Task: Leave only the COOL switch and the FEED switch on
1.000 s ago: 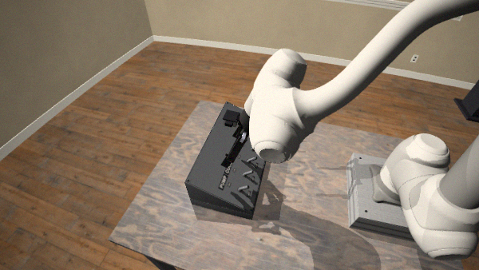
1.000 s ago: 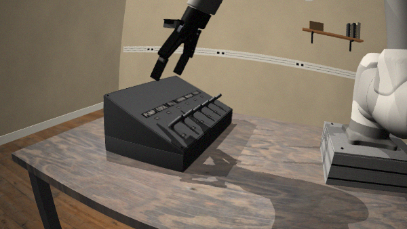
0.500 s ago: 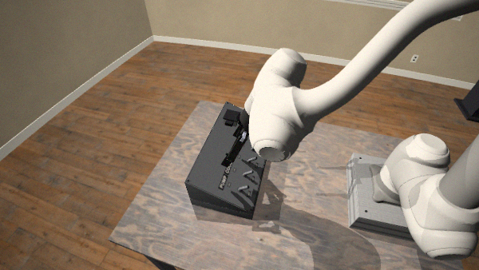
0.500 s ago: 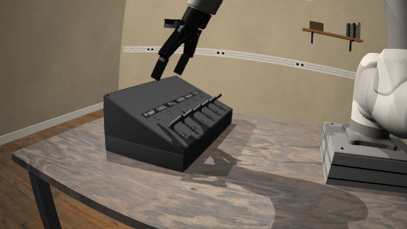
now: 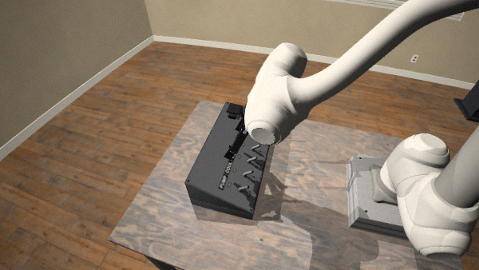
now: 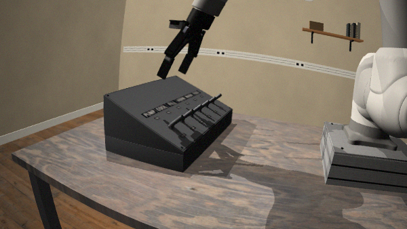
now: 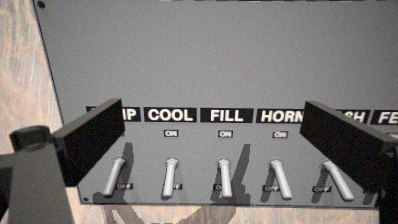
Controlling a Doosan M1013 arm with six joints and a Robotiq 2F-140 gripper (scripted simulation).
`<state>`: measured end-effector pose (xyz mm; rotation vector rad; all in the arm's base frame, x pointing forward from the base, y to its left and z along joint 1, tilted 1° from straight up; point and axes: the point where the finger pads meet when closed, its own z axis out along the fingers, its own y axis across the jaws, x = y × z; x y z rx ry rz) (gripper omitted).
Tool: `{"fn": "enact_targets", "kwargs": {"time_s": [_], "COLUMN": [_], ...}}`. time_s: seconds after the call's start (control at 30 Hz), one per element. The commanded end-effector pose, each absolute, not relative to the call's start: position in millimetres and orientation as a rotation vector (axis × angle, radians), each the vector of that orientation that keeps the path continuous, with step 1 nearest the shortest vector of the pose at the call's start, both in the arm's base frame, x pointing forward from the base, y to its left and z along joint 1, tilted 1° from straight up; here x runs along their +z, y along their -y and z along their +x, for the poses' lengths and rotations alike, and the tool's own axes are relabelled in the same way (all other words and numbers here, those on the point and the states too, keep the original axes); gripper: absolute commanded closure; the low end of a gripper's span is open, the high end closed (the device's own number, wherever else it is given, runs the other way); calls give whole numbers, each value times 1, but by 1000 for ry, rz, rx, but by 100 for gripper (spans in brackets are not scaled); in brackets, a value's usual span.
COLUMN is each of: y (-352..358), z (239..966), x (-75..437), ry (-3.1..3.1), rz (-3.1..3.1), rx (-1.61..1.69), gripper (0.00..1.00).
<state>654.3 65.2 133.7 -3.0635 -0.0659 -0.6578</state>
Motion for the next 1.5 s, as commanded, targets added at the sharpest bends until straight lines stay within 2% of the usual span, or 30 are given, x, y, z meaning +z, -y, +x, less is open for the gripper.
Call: {"fn": "enact_targets", "kwargs": {"time_s": [0.0,0.27,1.47], "y": [-53,-34,-32], "z": [655,656,656], "x": [134,134,134], "ry": [66,66,66], "rz": [-3062,-3062,-3062], "rx": [-659,-659,-659], "gripper": [0,0,0]}}
